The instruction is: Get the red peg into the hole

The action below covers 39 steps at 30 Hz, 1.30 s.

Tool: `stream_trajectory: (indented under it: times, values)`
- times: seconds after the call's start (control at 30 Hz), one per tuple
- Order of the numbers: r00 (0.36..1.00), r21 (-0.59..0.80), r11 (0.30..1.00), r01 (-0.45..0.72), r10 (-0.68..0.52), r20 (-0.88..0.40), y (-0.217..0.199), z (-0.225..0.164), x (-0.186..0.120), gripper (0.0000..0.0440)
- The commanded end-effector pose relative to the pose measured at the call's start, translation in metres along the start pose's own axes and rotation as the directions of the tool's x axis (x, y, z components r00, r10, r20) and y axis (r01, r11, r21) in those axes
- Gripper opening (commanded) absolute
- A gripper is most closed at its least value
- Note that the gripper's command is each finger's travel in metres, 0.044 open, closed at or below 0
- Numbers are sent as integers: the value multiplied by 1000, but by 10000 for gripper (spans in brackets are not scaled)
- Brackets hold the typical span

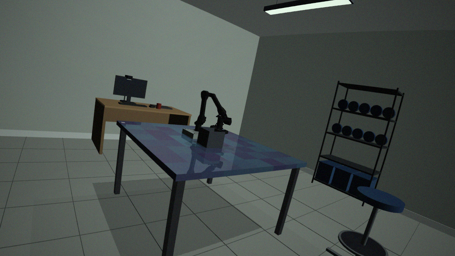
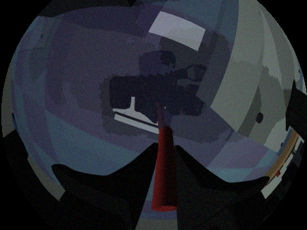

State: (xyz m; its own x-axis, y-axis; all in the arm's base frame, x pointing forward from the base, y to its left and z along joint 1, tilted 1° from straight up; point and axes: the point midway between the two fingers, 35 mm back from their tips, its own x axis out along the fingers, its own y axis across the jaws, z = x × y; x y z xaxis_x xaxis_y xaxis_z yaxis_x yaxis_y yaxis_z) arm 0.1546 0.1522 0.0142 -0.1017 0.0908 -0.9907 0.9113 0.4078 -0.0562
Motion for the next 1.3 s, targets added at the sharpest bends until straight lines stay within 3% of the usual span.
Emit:
stream_trajectory:
  times: [0.0, 0.67, 1.27]
  values:
    - [999, -2, 999, -35, 35, -28, 8, -5, -6, 0]
    - [960, 8, 967, -256, 255, -116, 43, -17, -83, 0]
    - [904, -21, 903, -428, 429, 1, 57, 31, -173, 0]
